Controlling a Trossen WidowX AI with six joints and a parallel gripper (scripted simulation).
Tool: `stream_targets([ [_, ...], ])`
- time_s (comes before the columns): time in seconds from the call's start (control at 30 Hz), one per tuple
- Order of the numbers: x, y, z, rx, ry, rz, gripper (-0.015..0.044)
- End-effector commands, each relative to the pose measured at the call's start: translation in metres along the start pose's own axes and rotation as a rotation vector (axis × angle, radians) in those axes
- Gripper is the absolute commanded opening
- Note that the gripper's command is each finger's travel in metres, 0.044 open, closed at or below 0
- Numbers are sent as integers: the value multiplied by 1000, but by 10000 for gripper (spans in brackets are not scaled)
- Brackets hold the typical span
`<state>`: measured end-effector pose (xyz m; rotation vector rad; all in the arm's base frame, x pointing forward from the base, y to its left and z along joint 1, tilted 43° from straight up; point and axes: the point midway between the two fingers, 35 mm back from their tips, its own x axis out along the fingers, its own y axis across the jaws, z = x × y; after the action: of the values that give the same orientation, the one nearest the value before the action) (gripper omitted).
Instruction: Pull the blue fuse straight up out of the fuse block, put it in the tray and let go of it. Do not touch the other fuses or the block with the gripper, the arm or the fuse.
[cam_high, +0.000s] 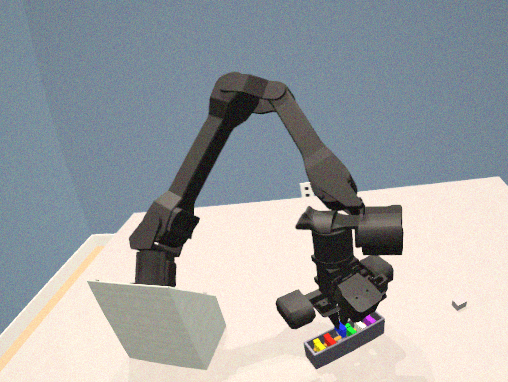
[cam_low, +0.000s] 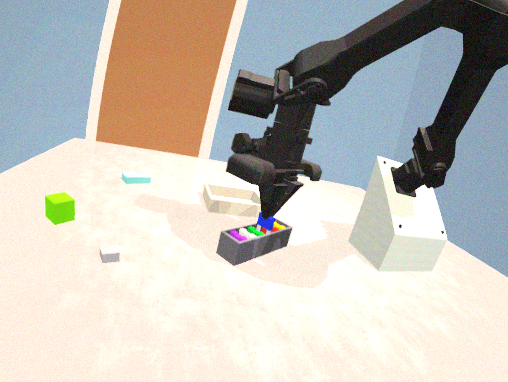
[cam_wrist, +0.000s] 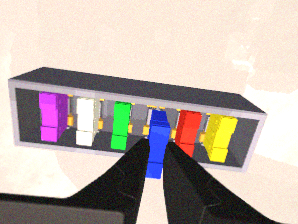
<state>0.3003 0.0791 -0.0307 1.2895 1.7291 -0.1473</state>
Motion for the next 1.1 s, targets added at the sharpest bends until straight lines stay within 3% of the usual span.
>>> stream_targets([
  [0.0,-3,0,0,-5,-1,-1,0],
  [1.07,-29,0,0,-3,0,-1,0],
])
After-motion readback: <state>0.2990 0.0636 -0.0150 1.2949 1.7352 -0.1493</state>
